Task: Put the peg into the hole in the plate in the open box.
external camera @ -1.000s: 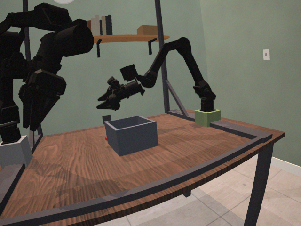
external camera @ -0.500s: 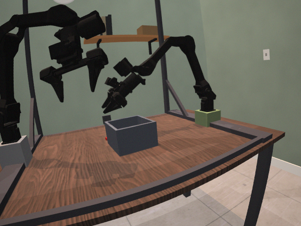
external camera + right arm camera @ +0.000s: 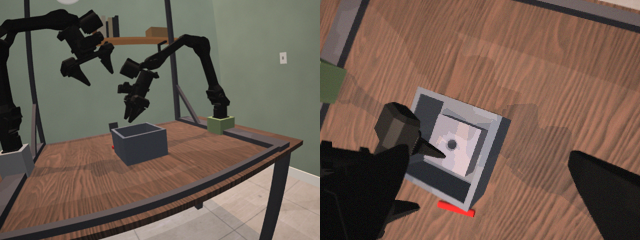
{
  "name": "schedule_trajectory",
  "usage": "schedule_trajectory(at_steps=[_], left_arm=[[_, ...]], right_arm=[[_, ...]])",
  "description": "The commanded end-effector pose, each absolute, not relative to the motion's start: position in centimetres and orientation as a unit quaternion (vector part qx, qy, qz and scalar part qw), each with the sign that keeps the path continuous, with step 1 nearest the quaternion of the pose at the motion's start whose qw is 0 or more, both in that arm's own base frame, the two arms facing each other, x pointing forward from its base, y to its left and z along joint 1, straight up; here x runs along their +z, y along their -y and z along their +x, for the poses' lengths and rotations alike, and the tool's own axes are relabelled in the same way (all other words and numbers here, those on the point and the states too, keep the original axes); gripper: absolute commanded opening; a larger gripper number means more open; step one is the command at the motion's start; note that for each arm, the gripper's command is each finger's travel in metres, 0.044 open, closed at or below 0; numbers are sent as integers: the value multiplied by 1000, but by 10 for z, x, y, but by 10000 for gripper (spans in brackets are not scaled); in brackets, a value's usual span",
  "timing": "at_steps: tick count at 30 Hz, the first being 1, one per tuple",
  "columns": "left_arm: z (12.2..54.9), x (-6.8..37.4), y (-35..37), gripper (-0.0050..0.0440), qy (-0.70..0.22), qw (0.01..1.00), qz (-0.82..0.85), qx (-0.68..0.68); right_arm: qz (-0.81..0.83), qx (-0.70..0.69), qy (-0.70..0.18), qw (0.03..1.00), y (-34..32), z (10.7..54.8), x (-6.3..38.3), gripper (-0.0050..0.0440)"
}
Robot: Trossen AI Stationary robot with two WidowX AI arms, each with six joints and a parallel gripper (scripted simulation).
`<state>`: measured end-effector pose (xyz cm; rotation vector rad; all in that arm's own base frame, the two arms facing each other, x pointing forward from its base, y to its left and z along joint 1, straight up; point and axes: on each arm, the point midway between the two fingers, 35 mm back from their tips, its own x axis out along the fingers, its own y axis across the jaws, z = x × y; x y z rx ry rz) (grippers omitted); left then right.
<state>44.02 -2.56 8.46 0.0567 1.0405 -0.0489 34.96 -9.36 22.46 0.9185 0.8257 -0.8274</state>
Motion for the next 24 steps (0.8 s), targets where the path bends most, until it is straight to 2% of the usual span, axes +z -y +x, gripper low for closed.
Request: schedule_trajectory(at_steps=[1, 5, 8, 14, 17, 19, 24], left_arm=[[436, 106, 19, 440, -500, 865, 32, -18], [430, 92, 10, 440, -526, 850, 8, -5], [422, 84, -3, 440, -543, 839, -16, 13], [416, 100, -12, 440, -546, 837, -15, 21], [414, 98, -13, 440, -553, 833, -13, 21], [414, 98, -13, 440, -553, 833, -13, 21], [412, 94, -12, 440, -559, 829, -14, 22]], right_arm=[[390, -306, -375, 783, 64, 352, 247, 440], [351, -240, -391, 816, 34, 357, 250, 440], [292, -176, -436, 833, 3, 371, 226, 440], [175, -62, -504, 844, -48, 386, 173, 440], [116, -2, -530, 840, -73, 388, 145, 440], [116, -2, -530, 840, -73, 388, 145, 440], [9, 111, -564, 818, -117, 381, 93, 440]])
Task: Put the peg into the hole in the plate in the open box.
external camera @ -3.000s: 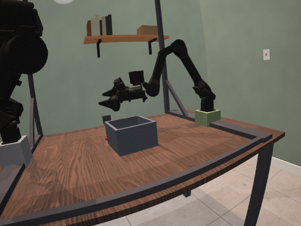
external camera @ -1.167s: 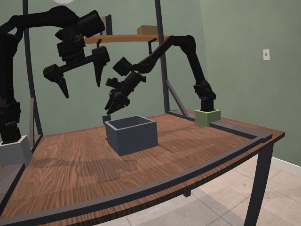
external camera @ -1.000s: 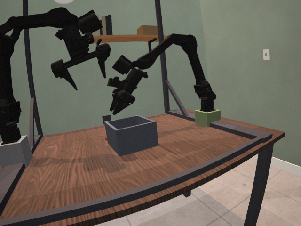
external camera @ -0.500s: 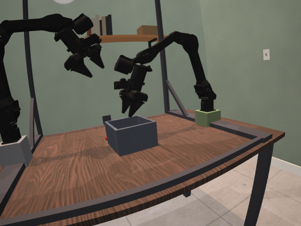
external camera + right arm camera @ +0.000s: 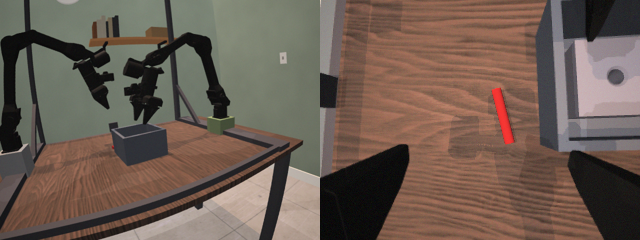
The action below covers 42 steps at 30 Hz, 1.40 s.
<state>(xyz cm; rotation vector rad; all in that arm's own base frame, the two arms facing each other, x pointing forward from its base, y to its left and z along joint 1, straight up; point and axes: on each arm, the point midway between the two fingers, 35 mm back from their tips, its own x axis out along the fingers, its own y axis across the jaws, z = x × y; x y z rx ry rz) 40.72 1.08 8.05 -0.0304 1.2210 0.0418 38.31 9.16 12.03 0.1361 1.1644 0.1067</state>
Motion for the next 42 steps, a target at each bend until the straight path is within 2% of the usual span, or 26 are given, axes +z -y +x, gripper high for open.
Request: schedule_trajectory(at_steps=[1, 4, 10, 25, 27, 29, 40, 42], left_arm=[[412, 94, -12, 440, -558, 829, -14, 22], [412, 95, -12, 440, -558, 829, -14, 22], [411, 93, -12, 440, -560, 828, -14, 21], [411, 93, -12, 440, -560, 828, -14, 21], [411, 96, -11, 440, -556, 831, -14, 21], [411, 96, -11, 440, -556, 831, -14, 21], [379, 151, 25, 440, -472, 881, 11, -16], [372, 161, 31, 440, -456, 890, 15, -23]], right_arm=[[-9, 130, -569, 812, -124, 379, 84, 440], [-57, 171, -574, 799, -134, 377, 59, 440], [-58, 106, -553, 824, -91, 409, 67, 440], [-59, 87, -557, 824, -78, 409, 67, 440], [-58, 85, -559, 823, -79, 409, 66, 392], [-58, 85, -559, 823, -79, 409, 66, 392], [111, -59, -554, 823, -95, 398, 62, 128], [147, -90, -549, 818, -96, 396, 61, 110]])
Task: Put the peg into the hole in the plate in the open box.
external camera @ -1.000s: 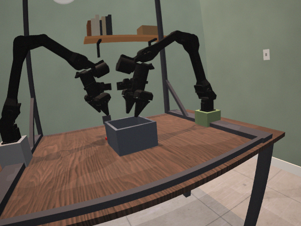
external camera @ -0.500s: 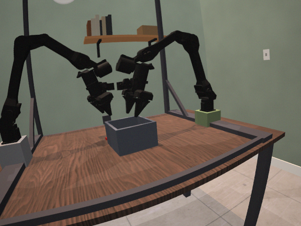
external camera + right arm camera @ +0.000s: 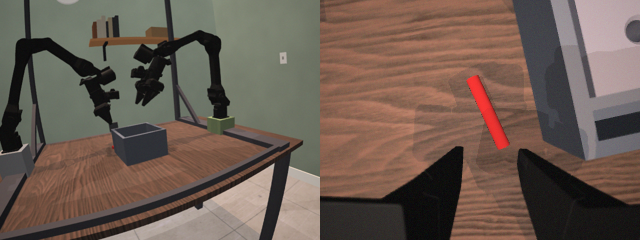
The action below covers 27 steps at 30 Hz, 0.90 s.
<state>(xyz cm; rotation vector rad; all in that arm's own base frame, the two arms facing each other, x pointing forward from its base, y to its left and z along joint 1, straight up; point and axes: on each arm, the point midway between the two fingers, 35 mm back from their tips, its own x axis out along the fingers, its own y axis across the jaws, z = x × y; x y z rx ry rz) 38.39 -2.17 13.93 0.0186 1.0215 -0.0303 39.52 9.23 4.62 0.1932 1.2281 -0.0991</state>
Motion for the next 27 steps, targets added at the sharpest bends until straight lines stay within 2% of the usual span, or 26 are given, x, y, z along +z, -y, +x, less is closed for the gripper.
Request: schedule_trajectory(at_steps=[1, 21, 27], left_arm=[[369, 165, 34, 440, -447, 894, 16, -27], [315, 215, 66, 440, -327, 941, 30, -82], [300, 224, 72, 440, -296, 950, 31, -97]], right_arm=[[165, -106, -545, 815, -97, 395, 60, 110], [460, -341, -421, 704, -108, 381, 47, 110], [565, -413, -341, 627, -112, 375, 42, 110]])
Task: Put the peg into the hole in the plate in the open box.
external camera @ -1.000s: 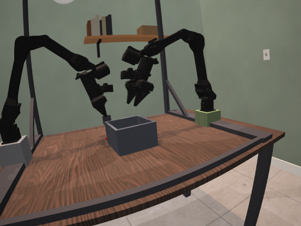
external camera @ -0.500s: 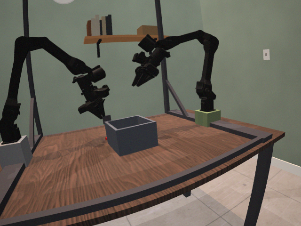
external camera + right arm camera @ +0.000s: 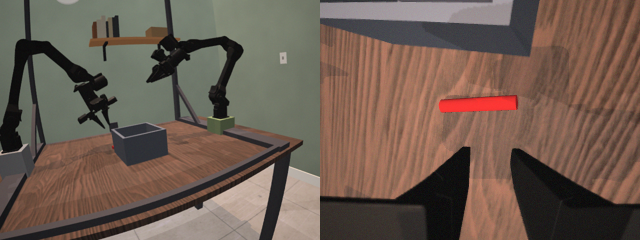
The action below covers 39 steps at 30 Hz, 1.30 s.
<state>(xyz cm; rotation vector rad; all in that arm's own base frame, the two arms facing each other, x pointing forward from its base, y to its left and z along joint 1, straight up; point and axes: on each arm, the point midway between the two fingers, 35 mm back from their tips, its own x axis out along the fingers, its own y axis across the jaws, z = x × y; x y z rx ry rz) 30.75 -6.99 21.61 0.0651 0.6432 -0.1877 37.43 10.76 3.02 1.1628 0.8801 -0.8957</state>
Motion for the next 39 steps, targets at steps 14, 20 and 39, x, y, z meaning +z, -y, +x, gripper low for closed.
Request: schedule_trajectory(at_steps=[14, 20, 39], left_arm=[[285, 232, 78, 440, -264, 957, 31, -114], [286, 228, 78, 440, -269, 956, 31, -113], [287, 233, 78, 440, -264, 957, 31, -113]], right_arm=[[727, -490, -170, 451, -118, 364, 37, 110], [788, -505, -76, 345, -121, 358, 33, 110], [816, -510, -9, 271, -119, 362, 16, 110]])
